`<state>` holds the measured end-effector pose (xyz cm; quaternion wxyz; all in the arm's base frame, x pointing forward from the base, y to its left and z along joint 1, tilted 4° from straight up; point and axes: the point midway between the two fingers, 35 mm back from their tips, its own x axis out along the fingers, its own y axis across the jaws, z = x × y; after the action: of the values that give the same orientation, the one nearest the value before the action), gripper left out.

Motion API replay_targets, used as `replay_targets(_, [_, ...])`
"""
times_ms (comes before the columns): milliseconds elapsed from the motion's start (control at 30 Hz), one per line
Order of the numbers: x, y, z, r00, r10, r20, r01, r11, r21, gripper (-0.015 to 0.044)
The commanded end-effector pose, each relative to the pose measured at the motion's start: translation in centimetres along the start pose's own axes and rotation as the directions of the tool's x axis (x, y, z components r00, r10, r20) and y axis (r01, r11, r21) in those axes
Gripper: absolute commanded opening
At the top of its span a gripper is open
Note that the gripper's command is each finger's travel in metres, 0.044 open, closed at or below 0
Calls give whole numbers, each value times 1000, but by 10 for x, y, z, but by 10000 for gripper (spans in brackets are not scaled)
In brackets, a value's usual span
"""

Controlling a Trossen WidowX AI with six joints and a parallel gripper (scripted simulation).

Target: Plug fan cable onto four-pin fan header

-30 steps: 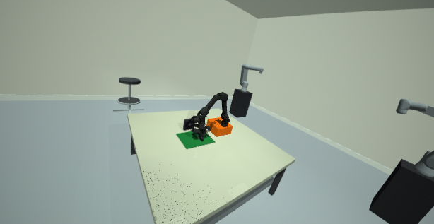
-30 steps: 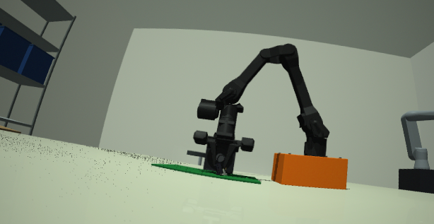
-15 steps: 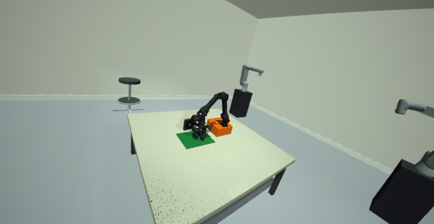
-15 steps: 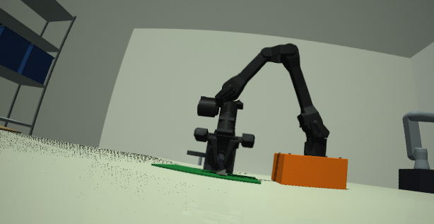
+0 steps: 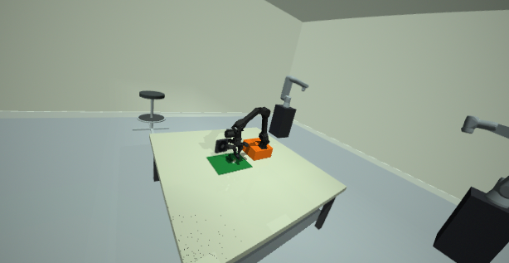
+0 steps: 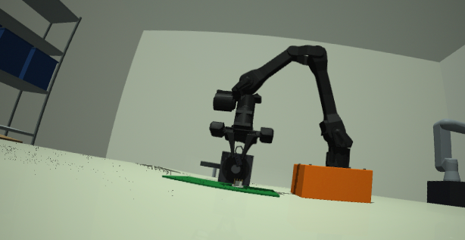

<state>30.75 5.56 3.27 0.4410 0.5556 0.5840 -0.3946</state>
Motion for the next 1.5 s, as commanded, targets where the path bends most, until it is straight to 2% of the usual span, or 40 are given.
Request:
replay_targets(0, [-17,0,-5,1000,10,-4,-10,1000,-8,0])
replay_targets(367, [-40,-3,-11,1000,8,-3,-8,1000,-11,0])
replay_targets(733, [-40,23,-18,995,1,100,33,940,-340,0])
replay_targets(1133, [-39,52,-30,976,12,218,139,738,-661,0])
replay_targets(1467, [-36,57,-31,969,22,247,161,701,-695,0])
